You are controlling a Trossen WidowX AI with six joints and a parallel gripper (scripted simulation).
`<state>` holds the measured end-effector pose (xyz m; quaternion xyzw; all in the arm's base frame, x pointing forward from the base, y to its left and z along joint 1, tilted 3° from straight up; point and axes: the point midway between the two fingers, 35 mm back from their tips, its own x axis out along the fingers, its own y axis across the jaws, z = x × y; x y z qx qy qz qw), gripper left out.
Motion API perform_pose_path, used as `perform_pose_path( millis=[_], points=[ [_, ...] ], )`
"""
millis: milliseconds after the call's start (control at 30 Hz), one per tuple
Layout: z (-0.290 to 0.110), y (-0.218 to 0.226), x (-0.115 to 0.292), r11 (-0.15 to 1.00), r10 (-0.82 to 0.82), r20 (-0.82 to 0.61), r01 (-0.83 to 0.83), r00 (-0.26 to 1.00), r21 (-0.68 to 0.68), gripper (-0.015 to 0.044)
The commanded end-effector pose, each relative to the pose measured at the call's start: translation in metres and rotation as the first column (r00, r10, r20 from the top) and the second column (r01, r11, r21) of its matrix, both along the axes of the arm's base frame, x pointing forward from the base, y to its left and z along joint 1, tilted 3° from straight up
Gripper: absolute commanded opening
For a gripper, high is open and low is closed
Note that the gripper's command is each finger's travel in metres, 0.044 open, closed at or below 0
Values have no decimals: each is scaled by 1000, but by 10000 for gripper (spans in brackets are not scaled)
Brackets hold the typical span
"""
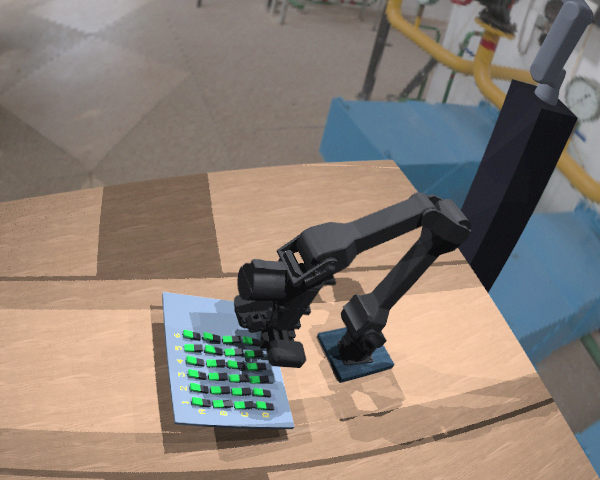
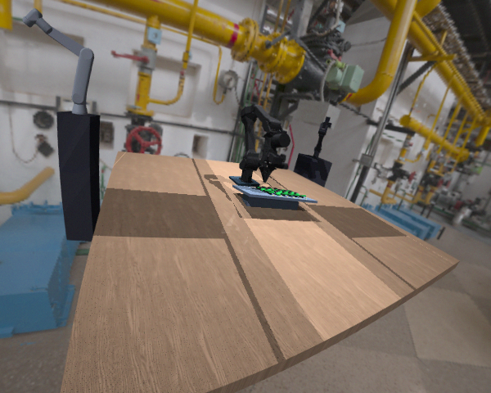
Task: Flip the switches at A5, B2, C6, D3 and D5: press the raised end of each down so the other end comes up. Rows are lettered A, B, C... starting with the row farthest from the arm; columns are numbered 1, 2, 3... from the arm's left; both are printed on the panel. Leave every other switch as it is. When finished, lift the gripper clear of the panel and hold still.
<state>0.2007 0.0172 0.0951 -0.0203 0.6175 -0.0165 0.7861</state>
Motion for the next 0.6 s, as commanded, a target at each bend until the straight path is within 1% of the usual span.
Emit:
perform_pose_path(
  millis=[0, 300, 567],
  points=[
    [-5, 1, 0, 1000, 6, -6, -6, 1000, 4, 0],
    [-17, 0, 3, 1000, 6, -6, -6, 1000, 4, 0],
    [-17, 0, 3, 1000, 6, -6, -6, 1000, 4, 0]
  ],
)
